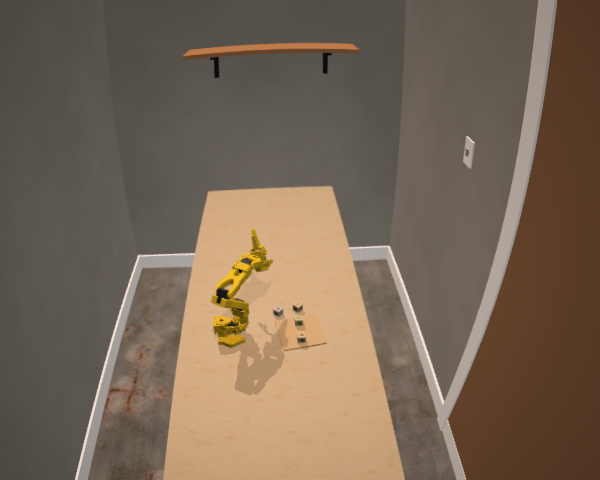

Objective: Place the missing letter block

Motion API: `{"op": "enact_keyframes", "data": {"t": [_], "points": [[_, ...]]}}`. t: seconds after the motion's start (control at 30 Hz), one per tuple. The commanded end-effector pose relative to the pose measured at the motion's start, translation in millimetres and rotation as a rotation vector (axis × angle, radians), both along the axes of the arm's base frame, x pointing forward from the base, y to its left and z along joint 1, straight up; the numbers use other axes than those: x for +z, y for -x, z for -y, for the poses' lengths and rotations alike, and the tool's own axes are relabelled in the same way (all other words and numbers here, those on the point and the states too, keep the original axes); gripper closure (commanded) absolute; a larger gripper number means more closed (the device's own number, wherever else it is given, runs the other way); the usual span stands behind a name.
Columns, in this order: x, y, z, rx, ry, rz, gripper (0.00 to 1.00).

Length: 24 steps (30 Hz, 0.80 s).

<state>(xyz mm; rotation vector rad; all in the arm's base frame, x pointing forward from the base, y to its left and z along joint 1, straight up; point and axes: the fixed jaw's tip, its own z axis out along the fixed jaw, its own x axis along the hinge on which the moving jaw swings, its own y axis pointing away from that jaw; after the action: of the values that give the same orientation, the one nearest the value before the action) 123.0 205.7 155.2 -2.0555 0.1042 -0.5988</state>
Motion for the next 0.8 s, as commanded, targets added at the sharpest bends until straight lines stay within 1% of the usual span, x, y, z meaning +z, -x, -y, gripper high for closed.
{"op": "enact_keyframes", "data": {"t": [0.0,0.5,0.53,0.63,0.77], "points": [[11.4,-0.6,-1.0,0.0,-0.04,0.022,0.0],[11.4,-0.6,-1.0,0.0,-0.04,0.022,0.0],[-0.4,0.2,0.4,0.0,0.0,-0.002,0.0],[1.8,0.4,0.7,0.0,-0.009,0.003,0.0],[9.8,1.2,2.1,0.0,-0.042,0.023,0.0]]}}
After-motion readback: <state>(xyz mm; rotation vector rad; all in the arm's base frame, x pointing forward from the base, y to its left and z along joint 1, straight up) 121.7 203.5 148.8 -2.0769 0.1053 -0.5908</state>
